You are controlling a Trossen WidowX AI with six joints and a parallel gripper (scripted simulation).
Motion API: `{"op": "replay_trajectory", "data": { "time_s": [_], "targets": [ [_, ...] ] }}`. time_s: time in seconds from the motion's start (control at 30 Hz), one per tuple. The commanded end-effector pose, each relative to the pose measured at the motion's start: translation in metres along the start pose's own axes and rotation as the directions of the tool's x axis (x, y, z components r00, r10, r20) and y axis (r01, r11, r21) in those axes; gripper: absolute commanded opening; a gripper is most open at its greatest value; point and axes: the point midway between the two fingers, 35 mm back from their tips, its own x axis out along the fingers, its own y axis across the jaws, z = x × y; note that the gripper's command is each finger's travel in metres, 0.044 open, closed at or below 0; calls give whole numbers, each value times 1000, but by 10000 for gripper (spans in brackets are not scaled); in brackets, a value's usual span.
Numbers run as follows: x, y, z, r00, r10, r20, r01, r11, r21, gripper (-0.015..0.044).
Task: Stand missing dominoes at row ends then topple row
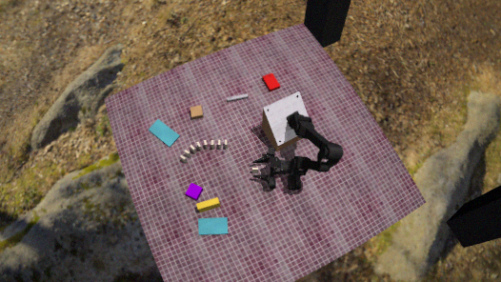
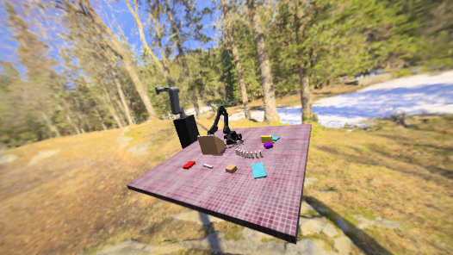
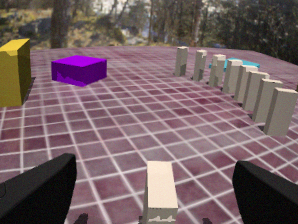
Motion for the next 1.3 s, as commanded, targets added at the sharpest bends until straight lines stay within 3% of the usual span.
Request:
{"op": "replay_trajectory", "data": {
  "time_s": [0.0, 0.27, 0.47, 0.63, 0.77, 0.9, 1.03, 1.13, 1.27],
  "targets": [
    [0, 1, 0, 1000, 2, 4, -2, 1000, 5, 420],
    [-4, 1, 45, 1000, 0, 1, 0, 1000, 1, 440],
    [-2, 0, 50, 1000, -11, -8, 11, 1000, -27, 440],
    [27, -2, 52, 983, -143, -118, 101, 946, -309, 440],
    [54, -8, 62, 933, -261, -249, 83, 827, -556, 440],
    [74, -18, 75, 853, -342, -395, -53, 695, -717, 440],
    [78, -26, 78, 762, -375, -528, -245, 589, -770, 440],
    [70, -32, 74, 636, -379, -672, -481, 486, -730, 440],
    [53, -32, 74, 443, -316, -839, -763, 357, -538, 440]
  ]
}}
